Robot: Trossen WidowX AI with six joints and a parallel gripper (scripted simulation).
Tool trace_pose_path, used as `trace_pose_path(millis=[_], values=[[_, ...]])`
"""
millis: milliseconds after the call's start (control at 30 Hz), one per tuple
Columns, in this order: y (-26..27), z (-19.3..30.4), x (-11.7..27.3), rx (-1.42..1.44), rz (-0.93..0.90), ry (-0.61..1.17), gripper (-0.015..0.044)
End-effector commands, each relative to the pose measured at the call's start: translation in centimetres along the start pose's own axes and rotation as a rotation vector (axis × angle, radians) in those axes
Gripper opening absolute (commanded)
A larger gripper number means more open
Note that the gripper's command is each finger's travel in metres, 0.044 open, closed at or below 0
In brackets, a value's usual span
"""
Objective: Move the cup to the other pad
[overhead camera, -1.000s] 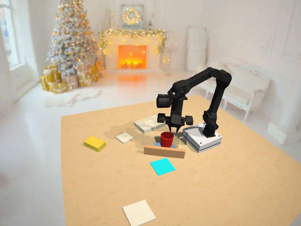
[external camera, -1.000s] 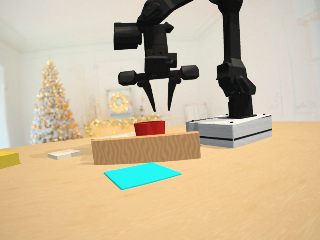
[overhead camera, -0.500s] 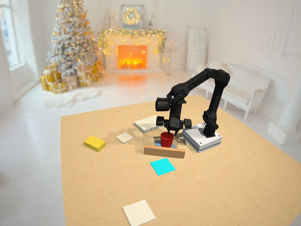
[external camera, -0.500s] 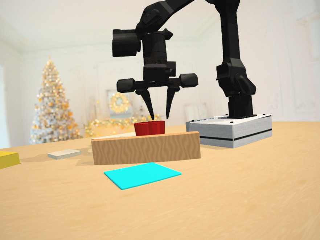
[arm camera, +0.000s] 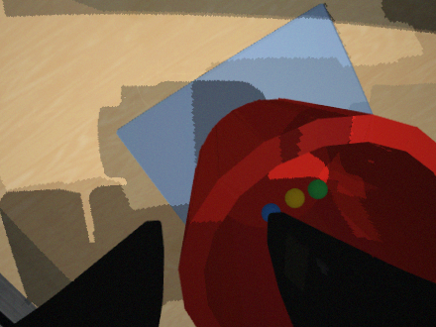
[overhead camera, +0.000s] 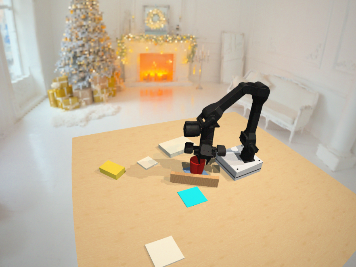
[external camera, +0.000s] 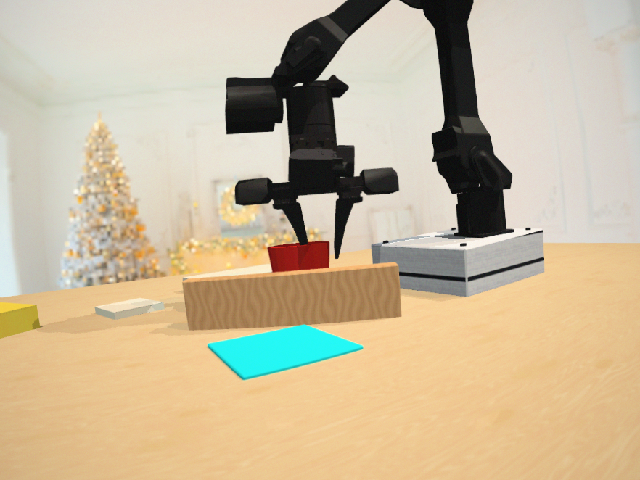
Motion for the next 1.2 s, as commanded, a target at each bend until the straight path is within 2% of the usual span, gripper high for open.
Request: trace_pose_path(millis=[0,500,633,867,1167], values=[[0.3,0.1,-0.9,-0.002,-0.009,0.000,0.0148],[0.5,0.1,-2.1,-0.002,-0.009,0.000,0.0148],[0.3,0.1,-1.9,0.002,-0.003,0.001,0.0043],[0.3,0.1,-1.9,0.002,-0.003,0.001,0.0000],[0.1,0.0,-0.4,0.001,-0.004,0.001,0.0000]])
Point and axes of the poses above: the point midway between the two fingers, 35 mm back from their tips, its own x axis back along the fingers, its own y axis across the jaws, z = x × y, the point moved 2 cm from there along x, back along the fingers, and after that the axes turned 9 degrees about -x, right-handed, at the moved point
